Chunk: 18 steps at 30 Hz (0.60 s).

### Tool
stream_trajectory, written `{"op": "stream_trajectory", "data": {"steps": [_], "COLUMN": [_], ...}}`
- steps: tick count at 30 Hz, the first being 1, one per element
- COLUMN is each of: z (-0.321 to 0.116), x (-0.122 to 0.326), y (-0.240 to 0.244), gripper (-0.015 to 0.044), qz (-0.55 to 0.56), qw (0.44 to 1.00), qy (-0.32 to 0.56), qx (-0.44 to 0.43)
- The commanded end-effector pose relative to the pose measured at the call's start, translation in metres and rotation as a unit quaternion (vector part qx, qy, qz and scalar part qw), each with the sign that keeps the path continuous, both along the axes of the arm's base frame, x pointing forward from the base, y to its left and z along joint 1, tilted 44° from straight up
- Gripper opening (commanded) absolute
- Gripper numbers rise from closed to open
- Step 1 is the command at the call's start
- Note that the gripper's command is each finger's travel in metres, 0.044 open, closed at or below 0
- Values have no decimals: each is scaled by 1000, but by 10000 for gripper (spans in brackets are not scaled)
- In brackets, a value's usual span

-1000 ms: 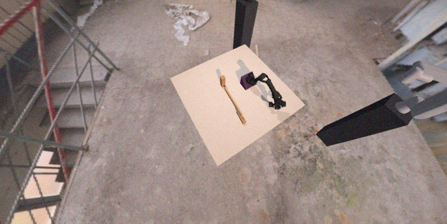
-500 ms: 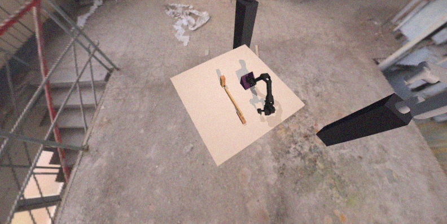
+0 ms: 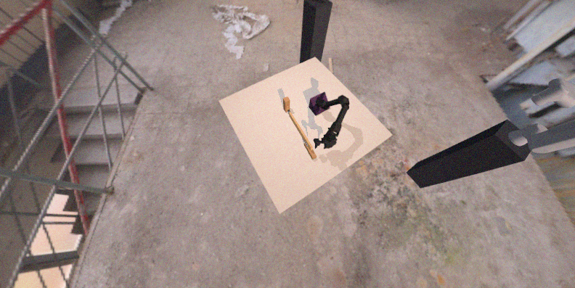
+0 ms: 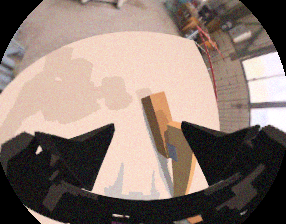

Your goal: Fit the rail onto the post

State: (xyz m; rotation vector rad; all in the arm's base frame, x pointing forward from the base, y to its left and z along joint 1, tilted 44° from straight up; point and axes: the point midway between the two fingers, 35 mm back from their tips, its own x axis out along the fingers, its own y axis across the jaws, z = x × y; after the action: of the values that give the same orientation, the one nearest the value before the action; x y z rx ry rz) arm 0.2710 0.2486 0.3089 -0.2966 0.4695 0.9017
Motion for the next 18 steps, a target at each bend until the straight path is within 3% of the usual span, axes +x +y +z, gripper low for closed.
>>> {"op": "stream_trajectory", "data": {"steps": [1,12,18], "z": [-15,-81,-148], "x": [24,72,78], "y": [-24,-109,-163], "gripper": [440,440,440], "qz": [-6,54,142], "qw": [999,983,964], "qy": [-15,0,41], "qx": [-41,-174,-221]}}
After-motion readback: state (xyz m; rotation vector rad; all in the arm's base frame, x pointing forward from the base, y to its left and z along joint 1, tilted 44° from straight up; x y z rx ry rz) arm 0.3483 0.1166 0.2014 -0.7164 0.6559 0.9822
